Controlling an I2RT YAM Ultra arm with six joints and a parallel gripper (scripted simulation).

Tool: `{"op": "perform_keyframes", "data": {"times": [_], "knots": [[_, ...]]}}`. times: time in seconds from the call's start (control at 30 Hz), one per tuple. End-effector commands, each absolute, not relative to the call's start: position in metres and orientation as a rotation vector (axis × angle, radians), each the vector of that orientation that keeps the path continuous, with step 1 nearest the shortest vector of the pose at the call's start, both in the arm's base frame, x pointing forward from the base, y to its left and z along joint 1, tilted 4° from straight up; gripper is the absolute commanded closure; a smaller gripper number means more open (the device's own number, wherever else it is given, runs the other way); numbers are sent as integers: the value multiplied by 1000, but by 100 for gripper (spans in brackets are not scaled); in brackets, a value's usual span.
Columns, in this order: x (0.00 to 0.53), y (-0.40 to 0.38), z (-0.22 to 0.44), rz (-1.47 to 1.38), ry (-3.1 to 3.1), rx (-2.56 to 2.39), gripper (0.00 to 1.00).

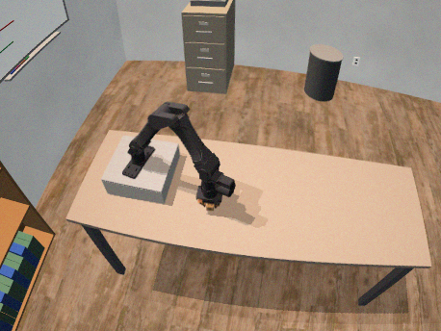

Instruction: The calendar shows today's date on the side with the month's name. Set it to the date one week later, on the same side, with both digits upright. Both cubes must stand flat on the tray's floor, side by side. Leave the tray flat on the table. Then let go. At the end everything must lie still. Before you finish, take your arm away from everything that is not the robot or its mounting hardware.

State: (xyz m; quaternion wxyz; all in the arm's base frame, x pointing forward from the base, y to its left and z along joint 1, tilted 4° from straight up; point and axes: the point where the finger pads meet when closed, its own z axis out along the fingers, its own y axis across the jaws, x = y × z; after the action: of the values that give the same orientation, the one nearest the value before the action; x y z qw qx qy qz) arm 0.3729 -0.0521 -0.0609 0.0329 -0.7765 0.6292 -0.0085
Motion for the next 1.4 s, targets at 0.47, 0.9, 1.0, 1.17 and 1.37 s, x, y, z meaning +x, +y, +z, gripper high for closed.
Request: {"op": "perform_keyframes", "data": {"times": [0.47, 0.9, 1.0, 1.17, 1.37], "knots": [[375, -51, -58, -35, 1930, -2382, 74], [375, -51, -58, -35, 1930, -2382, 74], [375, -51, -58, -35, 1930, -2382, 74], [375, -51, -58, -35, 1930, -2382, 74], [375, -51, -58, -35, 1930, -2382, 74]]}}
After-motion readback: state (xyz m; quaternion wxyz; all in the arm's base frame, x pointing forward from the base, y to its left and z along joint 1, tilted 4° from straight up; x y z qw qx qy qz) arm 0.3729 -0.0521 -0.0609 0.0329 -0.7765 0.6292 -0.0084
